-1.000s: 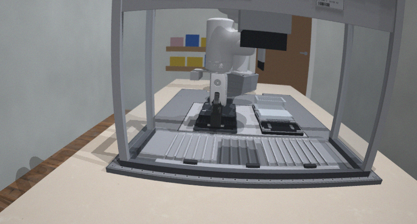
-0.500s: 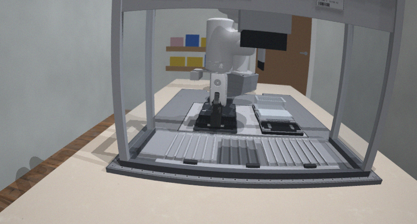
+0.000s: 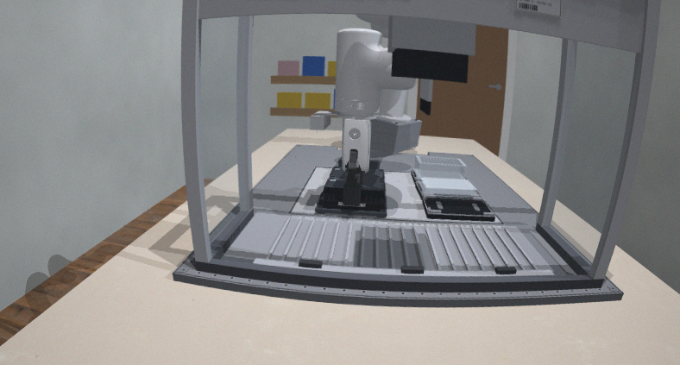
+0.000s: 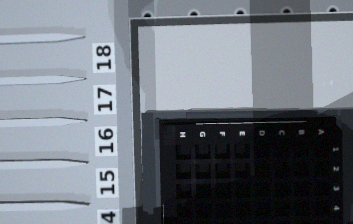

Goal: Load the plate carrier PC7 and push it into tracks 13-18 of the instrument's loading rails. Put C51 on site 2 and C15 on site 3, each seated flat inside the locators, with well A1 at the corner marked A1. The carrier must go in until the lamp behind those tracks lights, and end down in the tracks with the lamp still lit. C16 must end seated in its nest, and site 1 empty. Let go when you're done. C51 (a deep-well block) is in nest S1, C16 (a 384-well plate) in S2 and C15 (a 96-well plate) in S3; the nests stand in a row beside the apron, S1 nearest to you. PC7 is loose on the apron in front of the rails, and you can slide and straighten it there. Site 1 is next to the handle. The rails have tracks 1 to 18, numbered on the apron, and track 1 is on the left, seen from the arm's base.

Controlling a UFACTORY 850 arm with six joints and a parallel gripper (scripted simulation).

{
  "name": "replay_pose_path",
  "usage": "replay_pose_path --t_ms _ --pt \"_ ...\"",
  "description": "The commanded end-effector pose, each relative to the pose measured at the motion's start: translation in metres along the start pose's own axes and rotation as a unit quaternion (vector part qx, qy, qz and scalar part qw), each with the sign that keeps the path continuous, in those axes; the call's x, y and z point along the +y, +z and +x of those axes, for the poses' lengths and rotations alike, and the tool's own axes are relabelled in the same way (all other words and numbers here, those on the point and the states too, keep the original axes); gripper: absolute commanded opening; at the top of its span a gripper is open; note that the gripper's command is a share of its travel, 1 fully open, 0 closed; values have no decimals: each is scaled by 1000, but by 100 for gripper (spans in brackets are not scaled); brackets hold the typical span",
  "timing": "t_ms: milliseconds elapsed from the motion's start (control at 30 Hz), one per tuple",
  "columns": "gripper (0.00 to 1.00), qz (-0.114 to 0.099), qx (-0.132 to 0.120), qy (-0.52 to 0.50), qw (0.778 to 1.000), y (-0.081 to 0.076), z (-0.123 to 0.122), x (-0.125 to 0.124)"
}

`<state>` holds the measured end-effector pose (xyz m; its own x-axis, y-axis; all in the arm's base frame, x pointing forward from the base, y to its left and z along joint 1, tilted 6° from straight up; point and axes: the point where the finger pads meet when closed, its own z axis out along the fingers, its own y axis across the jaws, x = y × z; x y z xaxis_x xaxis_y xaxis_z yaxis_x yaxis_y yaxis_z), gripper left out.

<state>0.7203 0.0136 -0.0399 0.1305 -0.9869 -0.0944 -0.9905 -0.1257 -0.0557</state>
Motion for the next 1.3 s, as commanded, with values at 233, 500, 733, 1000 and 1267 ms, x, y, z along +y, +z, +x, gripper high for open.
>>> replay_pose_path --t_ms 233,500,733,1000,1267 --pt "100 1 0 0 1000 -16 0 -1" --pt "100 1 0 0 1000 -26 0 -1" --pt "100 1 0 0 1000 -38 0 -1" --pt "100 1 0 0 1000 -51 0 -1" --pt "100 1 0 0 1000 -61 0 -1"
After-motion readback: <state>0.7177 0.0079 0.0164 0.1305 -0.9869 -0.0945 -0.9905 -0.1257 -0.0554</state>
